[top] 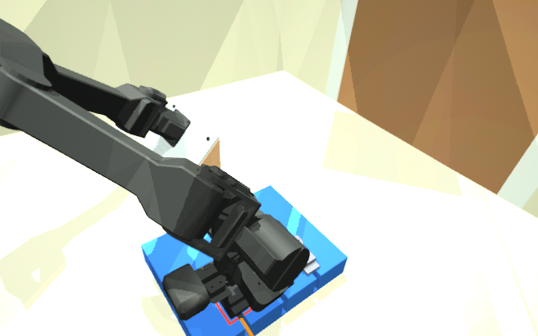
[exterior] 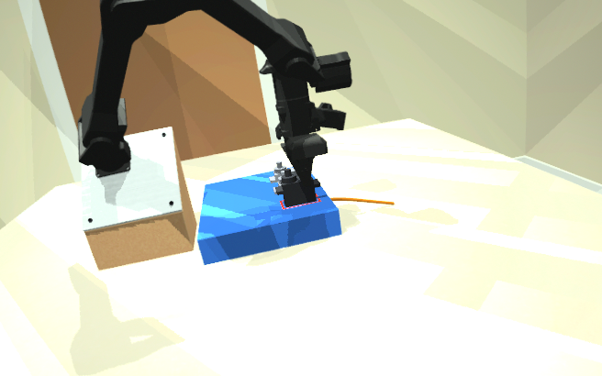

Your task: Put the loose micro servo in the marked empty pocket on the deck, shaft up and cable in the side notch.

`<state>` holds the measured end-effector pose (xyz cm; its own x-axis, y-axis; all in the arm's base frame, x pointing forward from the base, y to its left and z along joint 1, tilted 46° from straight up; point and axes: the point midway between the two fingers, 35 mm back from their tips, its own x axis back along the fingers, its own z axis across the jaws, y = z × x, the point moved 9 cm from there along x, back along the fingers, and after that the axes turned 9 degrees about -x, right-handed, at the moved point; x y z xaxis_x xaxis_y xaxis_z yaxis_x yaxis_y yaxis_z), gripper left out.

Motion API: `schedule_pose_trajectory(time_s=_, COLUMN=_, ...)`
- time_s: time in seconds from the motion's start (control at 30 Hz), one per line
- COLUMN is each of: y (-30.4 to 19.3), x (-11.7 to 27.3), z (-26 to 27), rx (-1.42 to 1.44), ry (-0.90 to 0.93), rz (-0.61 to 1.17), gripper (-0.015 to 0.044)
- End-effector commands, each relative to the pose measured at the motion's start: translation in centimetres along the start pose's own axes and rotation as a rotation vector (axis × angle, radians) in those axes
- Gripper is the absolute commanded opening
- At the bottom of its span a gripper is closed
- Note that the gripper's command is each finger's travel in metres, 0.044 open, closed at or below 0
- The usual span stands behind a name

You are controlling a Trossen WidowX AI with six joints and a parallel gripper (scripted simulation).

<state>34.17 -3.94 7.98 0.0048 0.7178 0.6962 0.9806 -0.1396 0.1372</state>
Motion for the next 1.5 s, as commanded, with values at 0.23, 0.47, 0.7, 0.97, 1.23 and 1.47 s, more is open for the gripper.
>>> schedule_pose_trajectory(time_s=0.23, y=-0.1, x=-1.0, z=0.1, rx=0.009, ry=-0.005, rz=-0.006, gripper=0.0)
schedule_pose_trajectory(time_s=0.47, y=-0.1, x=-1.7, z=0.1, rx=0.009, ry=-0.006, rz=-0.006, gripper=0.0)
schedule_pose_trajectory(time_s=0.7, y=-0.1, x=-2.5, z=0.1, rx=0.009, ry=-0.006, rz=-0.006, gripper=0.0)
schedule_pose_trajectory(time_s=0.97, y=-0.1, x=-2.6, z=0.1, rx=0.009, ry=-0.006, rz=-0.006, gripper=0.0105)
schedule_pose_trajectory(time_s=1.23, y=-0.1, x=-1.9, z=0.1, rx=0.009, ry=-0.005, rz=-0.006, gripper=0.0187)
schedule_pose_trajectory(time_s=1.47, y=-0.9, x=0.9, z=0.3, rx=0.009, ry=-0.005, rz=-0.005, gripper=0.0187)
